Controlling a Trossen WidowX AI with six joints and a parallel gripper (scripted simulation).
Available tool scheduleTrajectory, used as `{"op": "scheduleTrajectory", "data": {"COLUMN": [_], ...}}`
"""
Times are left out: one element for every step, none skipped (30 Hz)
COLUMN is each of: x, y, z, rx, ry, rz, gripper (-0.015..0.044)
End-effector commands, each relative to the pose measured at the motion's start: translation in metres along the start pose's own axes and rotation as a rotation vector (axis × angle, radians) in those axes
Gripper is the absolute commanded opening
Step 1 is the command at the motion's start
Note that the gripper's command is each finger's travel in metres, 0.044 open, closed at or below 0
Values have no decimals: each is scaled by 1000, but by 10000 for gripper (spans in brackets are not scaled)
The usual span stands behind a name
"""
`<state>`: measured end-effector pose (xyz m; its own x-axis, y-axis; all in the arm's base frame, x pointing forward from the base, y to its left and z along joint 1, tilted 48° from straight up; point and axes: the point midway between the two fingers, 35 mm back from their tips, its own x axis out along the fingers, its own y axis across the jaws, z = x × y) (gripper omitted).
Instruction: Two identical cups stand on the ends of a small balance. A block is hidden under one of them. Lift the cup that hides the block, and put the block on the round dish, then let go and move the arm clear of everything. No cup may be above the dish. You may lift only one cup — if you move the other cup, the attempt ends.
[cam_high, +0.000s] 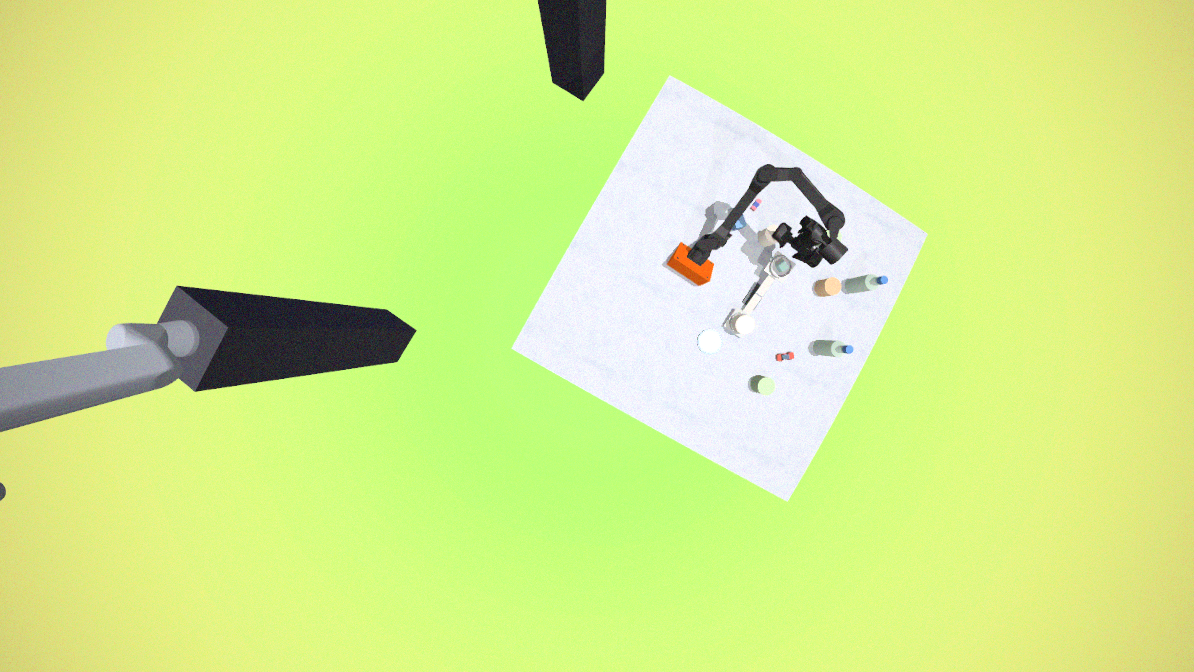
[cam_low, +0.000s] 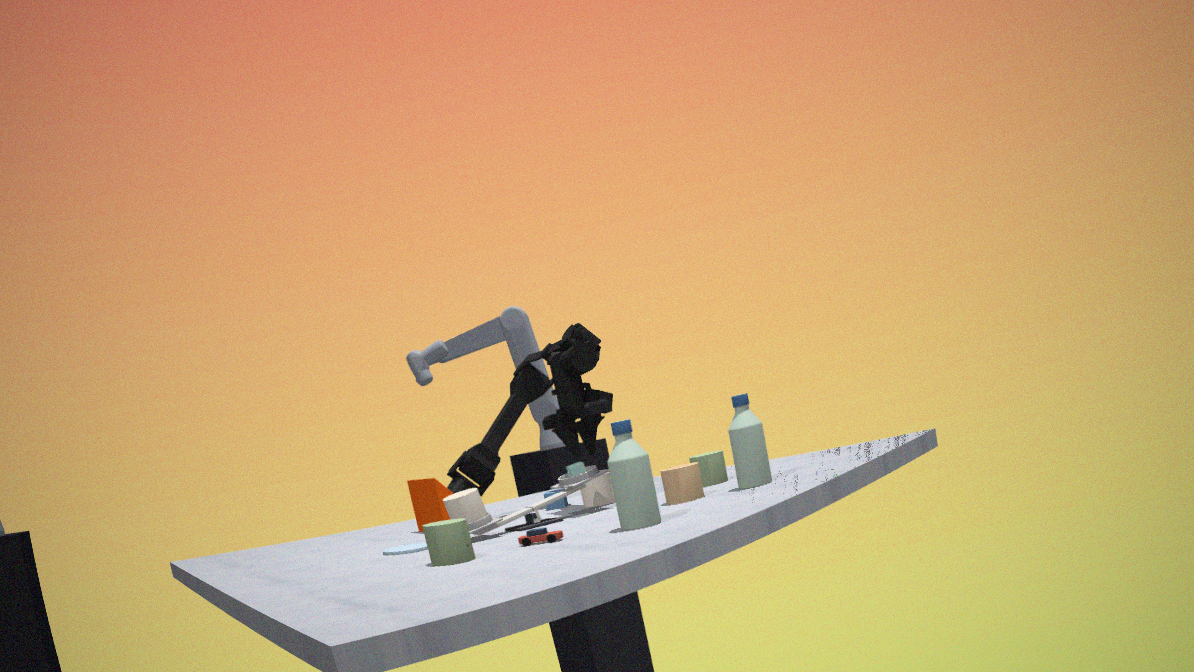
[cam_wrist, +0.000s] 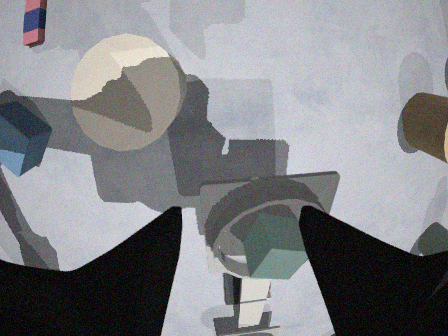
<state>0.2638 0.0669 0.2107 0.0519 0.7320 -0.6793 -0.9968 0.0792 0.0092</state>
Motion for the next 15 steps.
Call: {"op": "scheduleTrajectory", "data": {"x": [-15, -17, -18, -18, -18, -18, -18, -18, -18, -18, -18, -18, -18, -18, -18], "y": [-27, -29, -30, -30, -30, -30, -30, -30, -30, -30, -30, -30, -30, -30, -30], "z": [-38, -42, -44, -44, -44, -44, -44, -44, -44, -44, -43, -43, -43, -43, -43], "rx": [70, 78, 81, 81, 81, 81, 81, 86, 100, 123, 154, 185, 216, 240, 254], "ry": [-15, -19, -20, -20, -20, -20, -20, -19, -16, -11, -5, 2, 8, 13, 16], "rz": [9, 10, 10, 10, 10, 10, 10, 11, 11, 13, 14, 15, 16, 16, 16], "gripper": [260, 260, 260, 260, 260, 260, 260, 260, 260, 260, 260, 260, 260, 260, 260]}}
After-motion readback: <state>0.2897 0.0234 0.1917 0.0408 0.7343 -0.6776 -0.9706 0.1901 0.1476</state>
